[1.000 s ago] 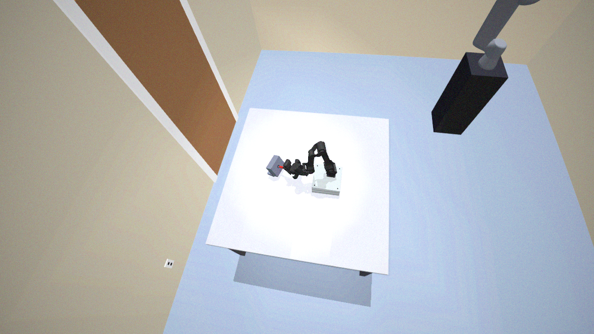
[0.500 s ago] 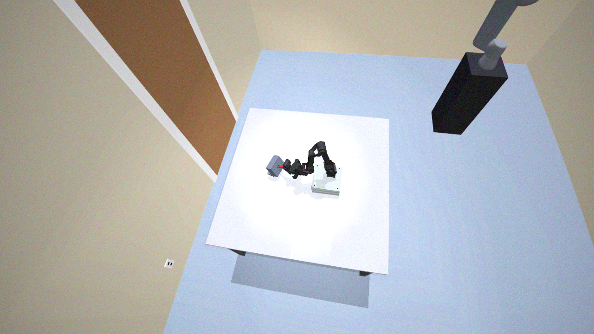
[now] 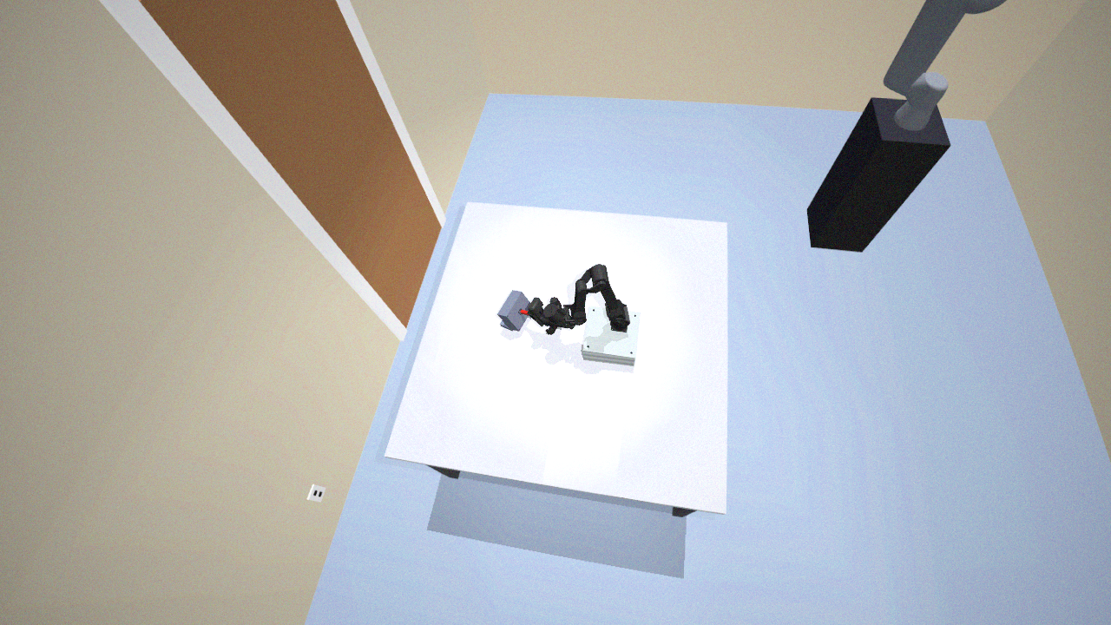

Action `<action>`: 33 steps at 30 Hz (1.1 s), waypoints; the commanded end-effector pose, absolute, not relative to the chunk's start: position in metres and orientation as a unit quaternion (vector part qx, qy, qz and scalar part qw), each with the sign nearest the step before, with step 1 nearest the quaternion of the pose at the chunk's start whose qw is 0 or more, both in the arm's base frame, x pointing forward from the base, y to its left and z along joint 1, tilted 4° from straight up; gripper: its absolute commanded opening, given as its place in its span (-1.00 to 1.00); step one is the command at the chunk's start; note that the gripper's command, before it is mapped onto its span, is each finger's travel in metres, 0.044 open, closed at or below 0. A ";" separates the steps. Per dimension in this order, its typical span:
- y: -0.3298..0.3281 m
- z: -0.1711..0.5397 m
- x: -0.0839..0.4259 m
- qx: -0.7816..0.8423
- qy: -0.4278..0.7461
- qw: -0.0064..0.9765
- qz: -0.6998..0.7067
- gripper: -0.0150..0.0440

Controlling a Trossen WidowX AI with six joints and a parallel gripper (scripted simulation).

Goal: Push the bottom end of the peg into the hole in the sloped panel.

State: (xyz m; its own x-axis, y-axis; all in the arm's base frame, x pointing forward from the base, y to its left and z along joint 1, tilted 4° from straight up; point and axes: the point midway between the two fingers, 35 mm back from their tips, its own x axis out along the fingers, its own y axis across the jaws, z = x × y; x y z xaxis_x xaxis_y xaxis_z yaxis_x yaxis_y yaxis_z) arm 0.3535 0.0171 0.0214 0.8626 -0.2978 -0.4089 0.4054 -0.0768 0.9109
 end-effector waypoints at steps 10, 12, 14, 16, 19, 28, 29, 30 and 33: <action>0.016 0.021 0.360 0.686 0.039 0.680 -0.256 -0.49; 0.016 0.021 0.360 0.686 0.039 0.680 -0.256 -0.49; 0.016 0.020 0.361 0.686 0.039 0.680 -0.256 -0.49; 0.015 0.020 0.362 0.686 0.039 0.680 -0.256 -0.49; 0.015 0.019 0.363 0.686 0.039 0.680 -0.256 -0.49; 0.013 0.018 0.366 0.686 0.039 0.680 -0.256 -0.49; 0.013 0.018 0.366 0.686 0.039 0.680 -0.256 -0.49; 0.013 0.017 0.366 0.686 0.039 0.680 -0.256 -0.49; 0.013 0.017 0.368 0.686 0.039 0.680 -0.256 -0.49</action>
State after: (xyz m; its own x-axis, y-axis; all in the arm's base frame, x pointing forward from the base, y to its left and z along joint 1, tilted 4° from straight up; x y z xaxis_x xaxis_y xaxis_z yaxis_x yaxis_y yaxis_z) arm 0.3648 0.0128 0.0163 0.8635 -0.2974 -0.4073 0.4037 -0.0765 0.9117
